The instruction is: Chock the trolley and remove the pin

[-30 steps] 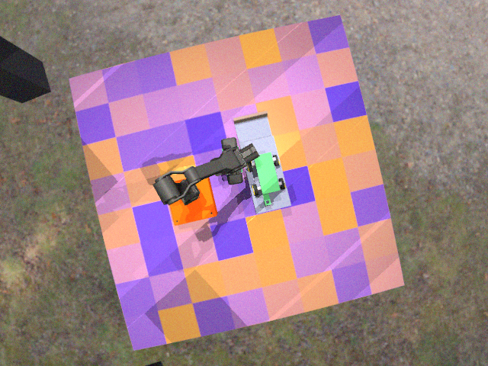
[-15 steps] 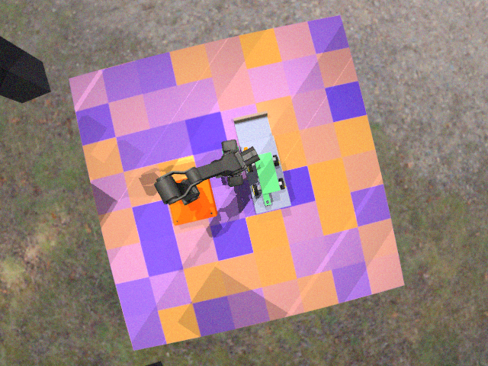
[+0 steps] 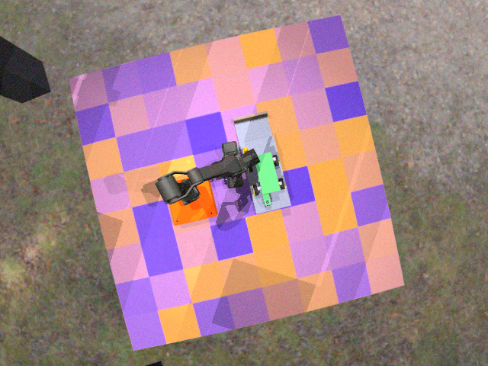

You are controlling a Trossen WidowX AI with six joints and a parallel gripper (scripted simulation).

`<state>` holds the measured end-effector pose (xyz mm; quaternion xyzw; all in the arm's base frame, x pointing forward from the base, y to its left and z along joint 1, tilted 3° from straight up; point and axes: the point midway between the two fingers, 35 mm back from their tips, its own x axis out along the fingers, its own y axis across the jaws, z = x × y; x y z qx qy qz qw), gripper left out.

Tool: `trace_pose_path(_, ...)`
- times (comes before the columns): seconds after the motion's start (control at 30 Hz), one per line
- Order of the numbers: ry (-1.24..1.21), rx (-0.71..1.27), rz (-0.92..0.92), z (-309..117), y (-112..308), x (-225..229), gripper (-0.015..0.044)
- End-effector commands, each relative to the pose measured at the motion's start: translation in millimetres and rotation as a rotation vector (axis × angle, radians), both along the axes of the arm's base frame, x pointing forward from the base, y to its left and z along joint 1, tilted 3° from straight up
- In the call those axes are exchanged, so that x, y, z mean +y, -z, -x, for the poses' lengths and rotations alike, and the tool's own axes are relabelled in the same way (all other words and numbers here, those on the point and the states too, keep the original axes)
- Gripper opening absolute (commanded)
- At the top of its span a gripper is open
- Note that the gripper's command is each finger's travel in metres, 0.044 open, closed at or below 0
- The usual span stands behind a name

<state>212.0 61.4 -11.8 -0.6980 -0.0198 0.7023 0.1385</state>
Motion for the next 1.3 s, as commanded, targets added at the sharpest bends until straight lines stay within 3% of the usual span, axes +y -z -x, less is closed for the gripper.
trace_pose_path(0.0, 0.0, 0.0, 0.0, 0, 0, 0, 0.0242)
trace_pose_path(0.13, 0.0, 0.0, 0.0, 0, 0, 0, 0.034)
trace_pose_path(0.57, -0.006, -0.002, -0.003, 1, -26, -2, 0.034)
trace_pose_path(0.7, -0.006, -0.002, -0.003, 1, -37, -3, 0.044)
trace_pose_path(1.27, -0.006, -0.003, -0.003, -1, -88, -5, 0.044)
